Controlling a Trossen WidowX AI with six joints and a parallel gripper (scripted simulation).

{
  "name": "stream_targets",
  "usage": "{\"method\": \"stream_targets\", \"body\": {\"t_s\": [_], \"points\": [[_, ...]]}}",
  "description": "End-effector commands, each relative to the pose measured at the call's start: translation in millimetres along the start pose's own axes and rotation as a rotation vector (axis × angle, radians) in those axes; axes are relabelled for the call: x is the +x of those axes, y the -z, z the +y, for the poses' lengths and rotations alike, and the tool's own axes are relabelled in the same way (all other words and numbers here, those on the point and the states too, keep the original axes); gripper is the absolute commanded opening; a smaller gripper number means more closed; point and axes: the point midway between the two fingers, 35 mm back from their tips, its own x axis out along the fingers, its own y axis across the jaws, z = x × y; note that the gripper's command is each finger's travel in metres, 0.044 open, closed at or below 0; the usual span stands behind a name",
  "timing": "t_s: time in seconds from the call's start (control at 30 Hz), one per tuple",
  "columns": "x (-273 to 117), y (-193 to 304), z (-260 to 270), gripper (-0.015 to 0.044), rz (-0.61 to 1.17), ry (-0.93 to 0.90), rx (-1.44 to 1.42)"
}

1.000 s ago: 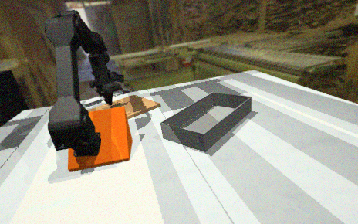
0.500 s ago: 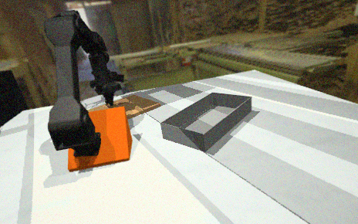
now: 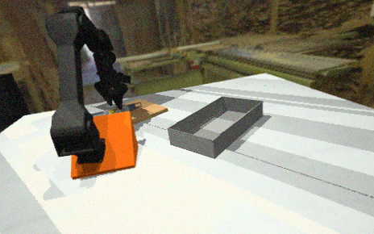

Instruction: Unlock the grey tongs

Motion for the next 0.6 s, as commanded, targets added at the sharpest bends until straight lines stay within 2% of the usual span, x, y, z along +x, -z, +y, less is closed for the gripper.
{"method": "stream_targets", "body": {"t_s": [0.0, 0.27, 0.43, 0.57], "points": [[-37, -5, -34, 0.0440, -0.010, -0.018, 0.003], [-95, -1, -131, 0.0440, -0.005, -0.012, 0.002], [-95, -1, -133, 0.0440, -0.005, -0.011, 0.003], [-112, -1, -133, 0.0440, -0.007, -0.018, 0.007]]}}
